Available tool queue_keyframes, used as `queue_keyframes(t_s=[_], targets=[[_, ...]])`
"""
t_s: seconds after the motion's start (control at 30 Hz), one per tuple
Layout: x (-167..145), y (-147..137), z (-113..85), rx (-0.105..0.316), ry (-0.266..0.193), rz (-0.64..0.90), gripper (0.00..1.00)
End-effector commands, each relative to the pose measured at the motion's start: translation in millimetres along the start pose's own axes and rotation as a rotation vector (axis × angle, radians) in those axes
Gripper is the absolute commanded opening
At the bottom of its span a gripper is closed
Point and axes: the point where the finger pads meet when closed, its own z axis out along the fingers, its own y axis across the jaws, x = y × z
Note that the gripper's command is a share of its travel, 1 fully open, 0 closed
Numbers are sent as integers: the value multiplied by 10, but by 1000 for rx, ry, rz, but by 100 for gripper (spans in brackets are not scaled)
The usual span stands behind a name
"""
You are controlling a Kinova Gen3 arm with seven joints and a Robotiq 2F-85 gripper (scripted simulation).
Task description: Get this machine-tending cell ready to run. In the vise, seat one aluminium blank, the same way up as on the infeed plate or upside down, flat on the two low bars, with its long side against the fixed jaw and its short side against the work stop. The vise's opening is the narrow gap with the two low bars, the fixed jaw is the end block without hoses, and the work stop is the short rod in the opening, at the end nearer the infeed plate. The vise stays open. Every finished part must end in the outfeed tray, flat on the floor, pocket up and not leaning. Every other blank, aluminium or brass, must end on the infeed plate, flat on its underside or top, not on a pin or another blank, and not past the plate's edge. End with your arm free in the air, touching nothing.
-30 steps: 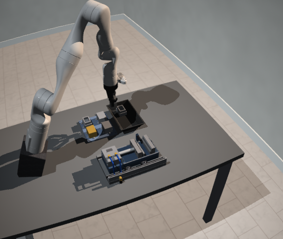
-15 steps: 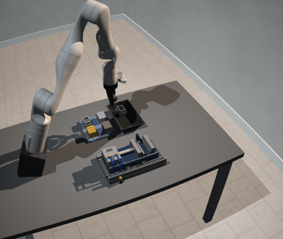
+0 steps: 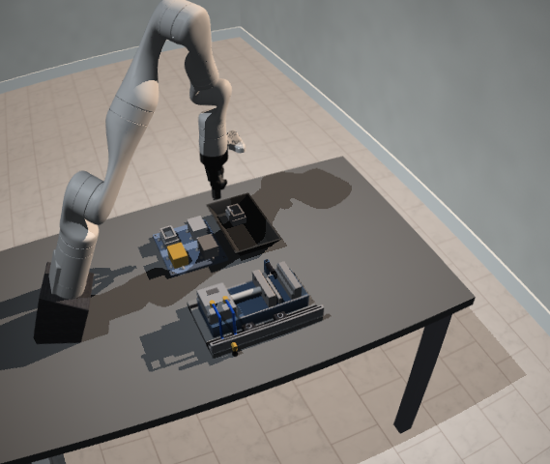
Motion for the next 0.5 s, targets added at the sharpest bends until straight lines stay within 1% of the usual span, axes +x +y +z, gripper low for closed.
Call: queue_keyframes(t_s=[0.0, 0.2, 0.47], targets=[[31, -28, -114, 12, 11, 1, 0], [30, -27, -239, 12, 11, 1, 0], [29, -26, -304, 12, 11, 1, 0]])
